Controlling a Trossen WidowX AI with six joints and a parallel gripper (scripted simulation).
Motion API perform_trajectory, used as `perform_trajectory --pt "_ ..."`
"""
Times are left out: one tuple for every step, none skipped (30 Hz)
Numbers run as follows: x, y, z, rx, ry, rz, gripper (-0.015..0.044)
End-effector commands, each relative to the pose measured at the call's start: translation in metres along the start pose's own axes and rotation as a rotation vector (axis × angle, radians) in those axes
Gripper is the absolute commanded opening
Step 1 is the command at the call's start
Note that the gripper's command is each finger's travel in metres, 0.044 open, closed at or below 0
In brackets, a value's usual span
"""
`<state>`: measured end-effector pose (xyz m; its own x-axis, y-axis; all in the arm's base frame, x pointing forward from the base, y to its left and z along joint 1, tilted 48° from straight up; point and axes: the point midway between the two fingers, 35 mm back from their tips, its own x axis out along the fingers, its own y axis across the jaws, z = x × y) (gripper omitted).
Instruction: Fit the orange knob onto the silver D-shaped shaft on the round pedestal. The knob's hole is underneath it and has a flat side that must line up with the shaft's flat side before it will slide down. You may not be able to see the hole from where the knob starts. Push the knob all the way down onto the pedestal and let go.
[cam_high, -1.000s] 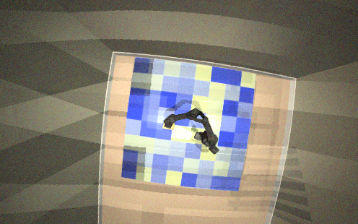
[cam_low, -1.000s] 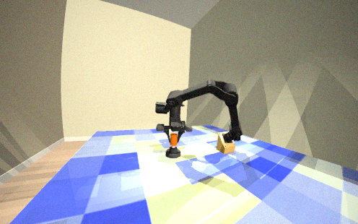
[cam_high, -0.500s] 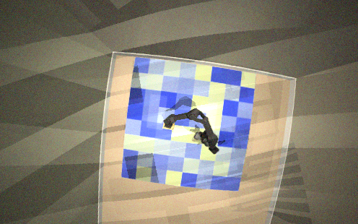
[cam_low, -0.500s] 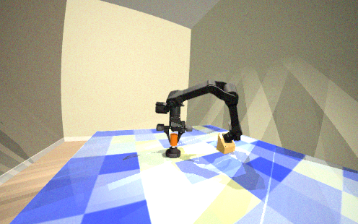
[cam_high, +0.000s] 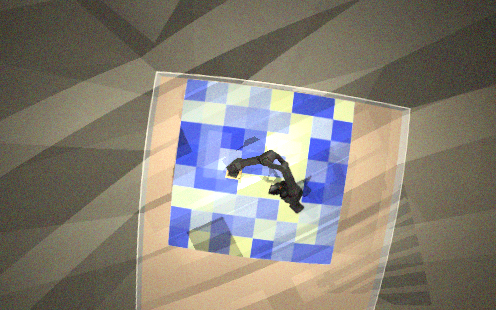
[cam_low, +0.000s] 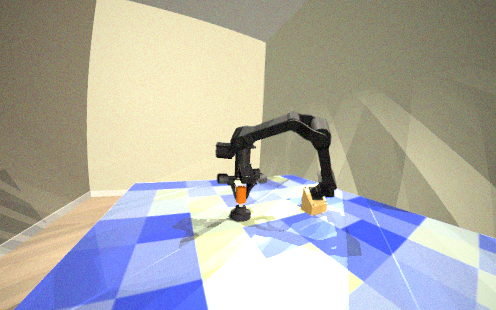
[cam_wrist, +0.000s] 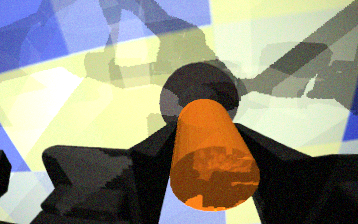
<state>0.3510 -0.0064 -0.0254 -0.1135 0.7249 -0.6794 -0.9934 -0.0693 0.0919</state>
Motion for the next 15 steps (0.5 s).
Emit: perform_trajectory --pt "0.0009 0.0003 -0.0019 -0.045 -0.001 -0.002 0.0000" --pt "0.0013 0.0006 -0.0022 -0.045 -0.001 -0.002 0.0000" --pt "0.0017 0.0009 -0.0026 -0.045 -0.001 -0.002 0.0000" --pt "0.0020 0.0014 -0.0029 -0.045 -0.001 -0.002 0.0000" --pt "0.0021 0.0019 -0.0031 -0.045 -0.001 -0.001 0.0000" --pt "0.0020 0.0021 -0.0030 -0.045 -0.001 -0.001 0.0000" --pt "0.0019 0.0021 -0.0029 -0.045 -0.001 -0.001 0.0000" --pt "0.0026 0.0021 -0.0028 -0.045 -0.001 -0.001 0.0000" --pt "0.0035 0.0018 -0.0025 -0.045 -0.001 -0.001 0.0000" --pt "0.0037 0.0017 -0.0023 -0.045 -0.001 -0.001 0.0000" --pt "0.0040 0.0017 -0.0022 -0.045 -0.001 -0.001 0.0000" --pt "0.0033 0.0016 -0.0021 -0.045 -0.001 -0.001 0.0000" --pt "0.0033 0.0015 -0.0019 -0.045 -0.001 -0.001 0.0000" --pt "0.0033 0.0014 -0.0016 -0.045 -0.001 -0.001 0.0000" --pt "0.0033 0.0013 -0.0014 -0.045 -0.001 -0.001 0.0000"
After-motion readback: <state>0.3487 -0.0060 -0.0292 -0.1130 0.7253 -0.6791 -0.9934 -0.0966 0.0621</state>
